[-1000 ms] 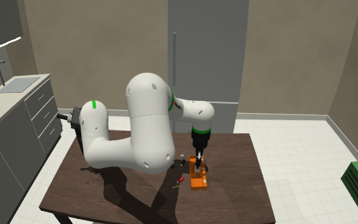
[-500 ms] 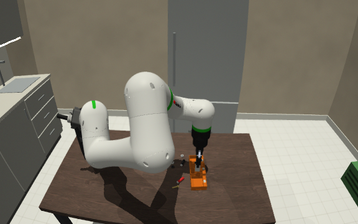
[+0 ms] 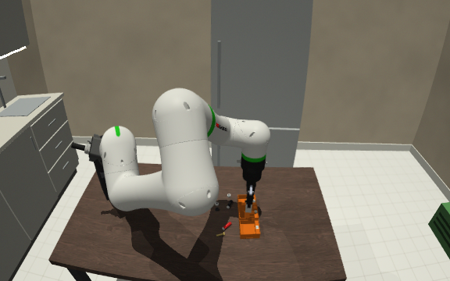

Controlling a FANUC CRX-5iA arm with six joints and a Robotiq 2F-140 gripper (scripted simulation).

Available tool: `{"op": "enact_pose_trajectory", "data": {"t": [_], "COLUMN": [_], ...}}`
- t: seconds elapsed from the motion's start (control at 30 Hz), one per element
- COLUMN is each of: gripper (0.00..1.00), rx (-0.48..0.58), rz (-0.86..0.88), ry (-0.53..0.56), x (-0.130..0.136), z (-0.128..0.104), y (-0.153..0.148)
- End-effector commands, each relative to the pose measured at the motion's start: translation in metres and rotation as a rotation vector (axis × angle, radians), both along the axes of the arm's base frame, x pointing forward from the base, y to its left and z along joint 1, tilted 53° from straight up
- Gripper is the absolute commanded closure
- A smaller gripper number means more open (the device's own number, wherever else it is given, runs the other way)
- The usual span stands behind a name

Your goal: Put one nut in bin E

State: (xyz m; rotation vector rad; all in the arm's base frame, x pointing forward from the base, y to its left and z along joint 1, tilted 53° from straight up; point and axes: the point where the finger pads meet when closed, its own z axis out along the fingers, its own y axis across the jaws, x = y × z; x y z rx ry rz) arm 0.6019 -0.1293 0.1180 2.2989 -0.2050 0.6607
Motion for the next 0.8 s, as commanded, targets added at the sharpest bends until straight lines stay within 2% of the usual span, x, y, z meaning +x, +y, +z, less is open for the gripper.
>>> {"op": "enact_pose_trajectory", "data": {"t": [0.0, 0.2, 0.33, 0.77], "gripper": [0.95, 0.95, 0.95, 0.95], "rx": [0.000, 0.000, 0.000, 0.000], "rz": [0.000, 0.000, 0.000, 0.000], "ry": [0.000, 0.000, 0.000, 0.000], "x": [-0.004, -0.013, -0.013, 0.004], "z": [0.006, 0.020, 0.020, -0.022], "y": [0.007, 0.023, 0.023, 0.070]}}
